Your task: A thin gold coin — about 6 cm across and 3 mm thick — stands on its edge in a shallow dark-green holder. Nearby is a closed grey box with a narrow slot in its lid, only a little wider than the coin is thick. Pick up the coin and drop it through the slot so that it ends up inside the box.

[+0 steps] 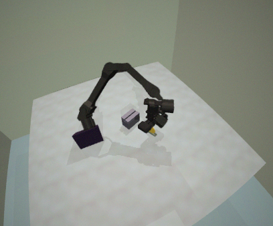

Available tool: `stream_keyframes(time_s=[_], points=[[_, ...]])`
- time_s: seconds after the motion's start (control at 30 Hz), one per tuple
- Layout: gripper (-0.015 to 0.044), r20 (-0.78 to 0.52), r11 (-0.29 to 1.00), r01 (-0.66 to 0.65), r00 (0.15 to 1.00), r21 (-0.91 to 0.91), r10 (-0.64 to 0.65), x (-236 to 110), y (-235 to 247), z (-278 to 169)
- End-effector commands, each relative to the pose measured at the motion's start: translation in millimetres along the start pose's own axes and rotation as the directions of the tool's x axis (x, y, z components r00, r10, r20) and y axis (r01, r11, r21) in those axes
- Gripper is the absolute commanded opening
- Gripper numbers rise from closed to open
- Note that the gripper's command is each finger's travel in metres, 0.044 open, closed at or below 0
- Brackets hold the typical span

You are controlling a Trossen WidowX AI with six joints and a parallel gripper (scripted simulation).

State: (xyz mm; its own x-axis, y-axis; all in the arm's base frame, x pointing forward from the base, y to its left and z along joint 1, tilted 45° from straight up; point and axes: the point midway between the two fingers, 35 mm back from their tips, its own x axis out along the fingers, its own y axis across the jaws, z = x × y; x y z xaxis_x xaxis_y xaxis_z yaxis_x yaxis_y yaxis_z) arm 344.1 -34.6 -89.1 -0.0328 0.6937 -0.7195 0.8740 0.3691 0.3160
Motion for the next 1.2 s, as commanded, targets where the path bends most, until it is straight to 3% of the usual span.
stream_keyframes(time_s=[0.0,0.6,0.8,1.17], points=[[0.0161,-0.006,1.000,-0.001,1.000,0.009,0.001,8,-2,-1],[0.0161,-0.009,1.000,-0.002,1.000,0.009,0.002,35,-3,-4],[0.0003,-0.009,1.000,-0.002,1.000,0.009,0.002,35,-3,-4],[0.0000,-0.009,1.000,-0.002,1.000,0.009,0.002,33,-3,-3]])
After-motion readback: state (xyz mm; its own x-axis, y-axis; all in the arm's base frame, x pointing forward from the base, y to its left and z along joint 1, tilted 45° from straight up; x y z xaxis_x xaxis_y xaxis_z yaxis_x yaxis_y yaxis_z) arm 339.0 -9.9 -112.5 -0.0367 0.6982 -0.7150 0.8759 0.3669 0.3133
